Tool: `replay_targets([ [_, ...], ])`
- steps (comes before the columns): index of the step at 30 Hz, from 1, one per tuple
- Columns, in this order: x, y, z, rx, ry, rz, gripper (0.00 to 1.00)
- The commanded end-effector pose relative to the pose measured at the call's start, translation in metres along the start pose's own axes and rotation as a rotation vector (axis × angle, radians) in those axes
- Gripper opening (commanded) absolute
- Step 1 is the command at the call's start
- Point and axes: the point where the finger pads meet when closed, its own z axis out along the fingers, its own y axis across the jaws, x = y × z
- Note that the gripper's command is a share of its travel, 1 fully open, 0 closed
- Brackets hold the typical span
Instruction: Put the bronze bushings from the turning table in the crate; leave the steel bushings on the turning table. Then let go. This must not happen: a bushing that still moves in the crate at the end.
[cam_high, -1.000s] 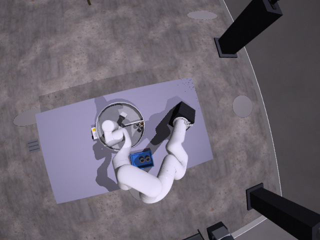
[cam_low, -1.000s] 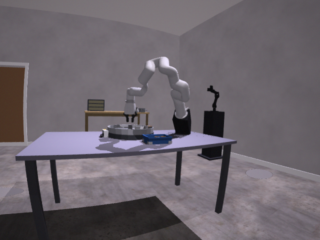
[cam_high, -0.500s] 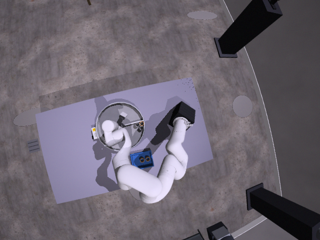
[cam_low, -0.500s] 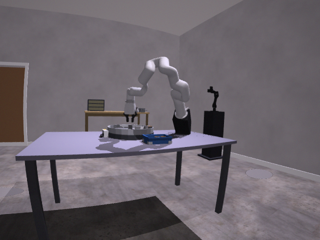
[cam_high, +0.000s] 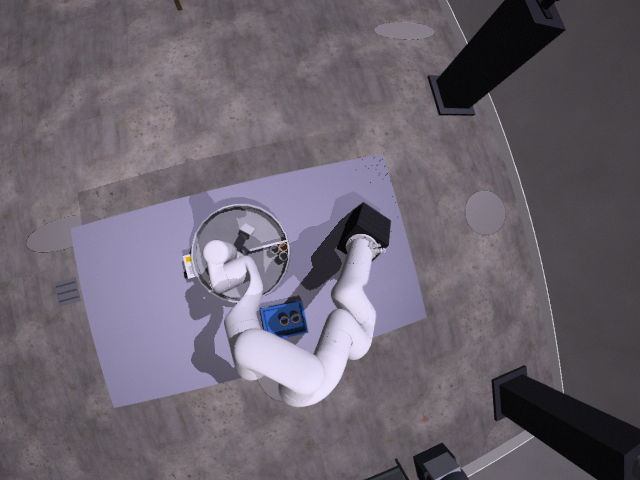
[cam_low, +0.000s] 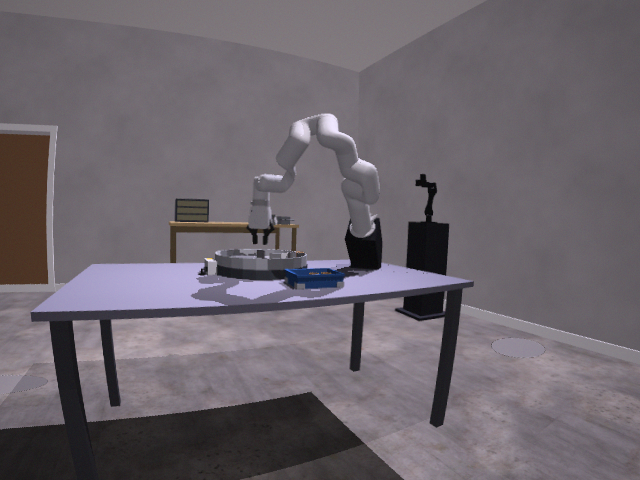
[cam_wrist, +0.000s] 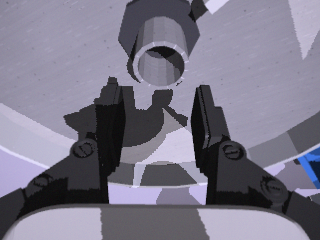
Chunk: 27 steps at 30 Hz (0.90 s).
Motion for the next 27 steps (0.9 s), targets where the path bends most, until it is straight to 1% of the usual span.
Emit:
replay_targets([
  [1,0.000,-0.001,-0.002,0.004,-0.001,0.001,0.48],
  [4,0.000,-0.001,-0.002,0.004,-0.001,0.001,0.48],
  [5,0.000,-0.001,-0.002,0.004,-0.001,0.001,0.10],
  [10,0.001,-0.001,-0.002,0.005,0.005,-0.002,0.10],
  [14,0.005,0.005,-0.001,0.010,0.037,-0.018,0.10],
  [18,0.014,0.015,-0.002,0.025,0.106,-0.057,0.10],
  [23,0.031,0.036,-0.003,0.050,0.237,-0.127,0.10],
  [24,0.034,0.038,-0.003,0.053,0.254,-0.135,0.10],
  [26,0.034,0.038,-0.003,0.053,0.254,-0.135,0.10],
  [27,0.038,0.044,-0.003,0.059,0.287,-0.152,0.10],
])
